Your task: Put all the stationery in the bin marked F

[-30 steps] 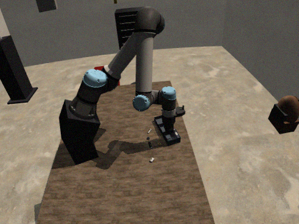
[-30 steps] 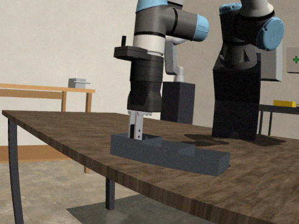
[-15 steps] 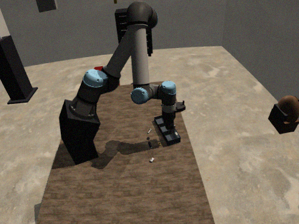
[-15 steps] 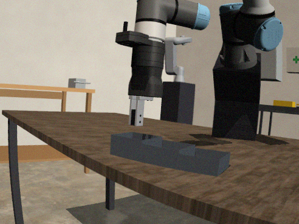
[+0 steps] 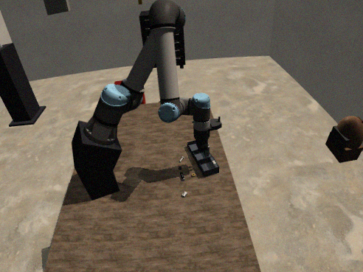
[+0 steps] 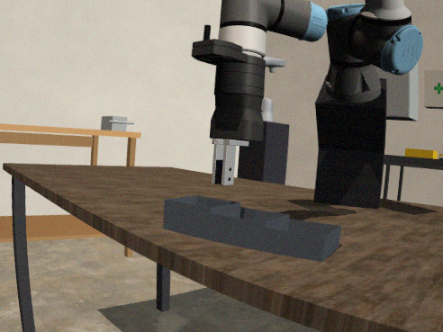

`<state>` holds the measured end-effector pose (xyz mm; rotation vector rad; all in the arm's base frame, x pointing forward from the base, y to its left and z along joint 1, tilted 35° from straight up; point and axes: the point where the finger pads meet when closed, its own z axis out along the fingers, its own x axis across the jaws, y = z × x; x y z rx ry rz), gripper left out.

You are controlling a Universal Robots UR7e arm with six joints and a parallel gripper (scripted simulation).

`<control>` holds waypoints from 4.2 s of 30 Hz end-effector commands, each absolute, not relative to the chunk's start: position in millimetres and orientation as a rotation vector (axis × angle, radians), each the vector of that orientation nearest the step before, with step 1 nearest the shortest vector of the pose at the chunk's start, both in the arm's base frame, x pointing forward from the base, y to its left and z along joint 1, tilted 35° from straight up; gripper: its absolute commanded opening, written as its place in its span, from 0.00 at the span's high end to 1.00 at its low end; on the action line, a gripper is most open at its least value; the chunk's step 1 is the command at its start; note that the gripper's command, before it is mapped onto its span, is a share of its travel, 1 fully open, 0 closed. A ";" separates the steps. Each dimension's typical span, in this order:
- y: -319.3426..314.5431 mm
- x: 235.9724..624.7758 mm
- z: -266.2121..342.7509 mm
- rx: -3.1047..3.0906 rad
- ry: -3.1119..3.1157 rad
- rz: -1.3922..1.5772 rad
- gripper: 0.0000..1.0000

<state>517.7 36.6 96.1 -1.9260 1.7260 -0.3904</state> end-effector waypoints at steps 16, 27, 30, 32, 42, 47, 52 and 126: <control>82.9 511.6 93.2 -1.926 1.727 -0.393 0.69; 87.3 524.5 73.5 -1.926 1.727 -0.393 0.69; 88.8 528.8 66.9 -1.926 1.727 -0.393 0.69; 89.8 531.7 62.5 -1.926 1.727 -0.393 0.69; 92.4 539.2 50.9 -1.926 1.727 -0.393 0.69; 92.4 539.2 50.9 -1.926 1.727 -0.393 0.69; 92.4 539.2 50.9 -1.926 1.727 -0.393 0.69; 81.5 507.4 99.7 -1.926 1.727 -0.393 0.69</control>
